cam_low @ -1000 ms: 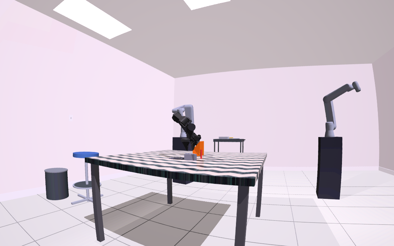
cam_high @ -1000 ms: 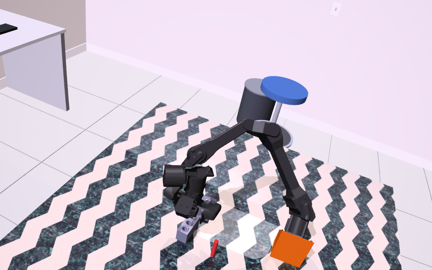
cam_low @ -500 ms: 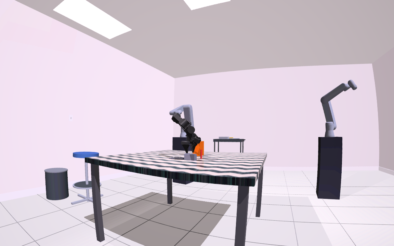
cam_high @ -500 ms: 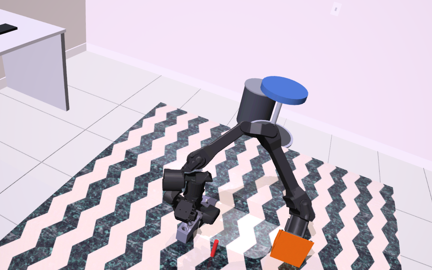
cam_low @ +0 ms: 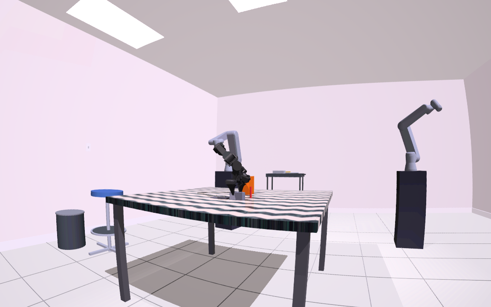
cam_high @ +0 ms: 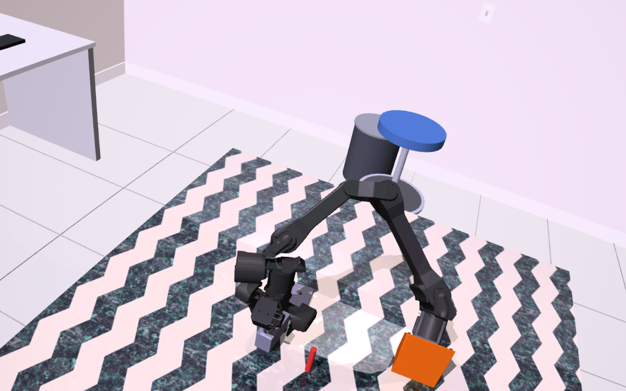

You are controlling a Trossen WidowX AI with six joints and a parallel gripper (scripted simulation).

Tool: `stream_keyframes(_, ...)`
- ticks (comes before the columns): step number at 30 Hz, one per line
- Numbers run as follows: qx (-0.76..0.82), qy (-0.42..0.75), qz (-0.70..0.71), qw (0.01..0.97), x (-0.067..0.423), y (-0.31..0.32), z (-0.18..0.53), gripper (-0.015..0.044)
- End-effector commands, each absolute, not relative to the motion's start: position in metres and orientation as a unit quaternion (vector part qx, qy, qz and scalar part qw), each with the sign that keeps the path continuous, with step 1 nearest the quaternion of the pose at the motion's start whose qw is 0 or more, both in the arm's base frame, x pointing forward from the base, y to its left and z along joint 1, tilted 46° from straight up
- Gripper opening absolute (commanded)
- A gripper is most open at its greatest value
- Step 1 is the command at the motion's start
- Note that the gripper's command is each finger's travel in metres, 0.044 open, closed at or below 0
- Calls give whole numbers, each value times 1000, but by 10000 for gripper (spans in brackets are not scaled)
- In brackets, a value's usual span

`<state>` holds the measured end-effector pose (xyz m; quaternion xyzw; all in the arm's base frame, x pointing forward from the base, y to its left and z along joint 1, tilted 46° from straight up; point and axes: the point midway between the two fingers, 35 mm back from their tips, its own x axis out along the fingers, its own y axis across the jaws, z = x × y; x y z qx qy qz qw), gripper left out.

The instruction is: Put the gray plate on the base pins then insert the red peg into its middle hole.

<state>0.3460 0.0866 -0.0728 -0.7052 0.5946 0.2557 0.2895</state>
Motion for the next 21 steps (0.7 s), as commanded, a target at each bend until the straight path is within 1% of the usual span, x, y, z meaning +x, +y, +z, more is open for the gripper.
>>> stream_keyframes(1, -706, 597, 258, 280, 343, 79, -81, 440)
stream_keyframes(12, -707, 597, 257, 280, 344, 68, -91, 440)
stream_keyframes(21, -707, 597, 257, 280, 344, 68, -91, 204)
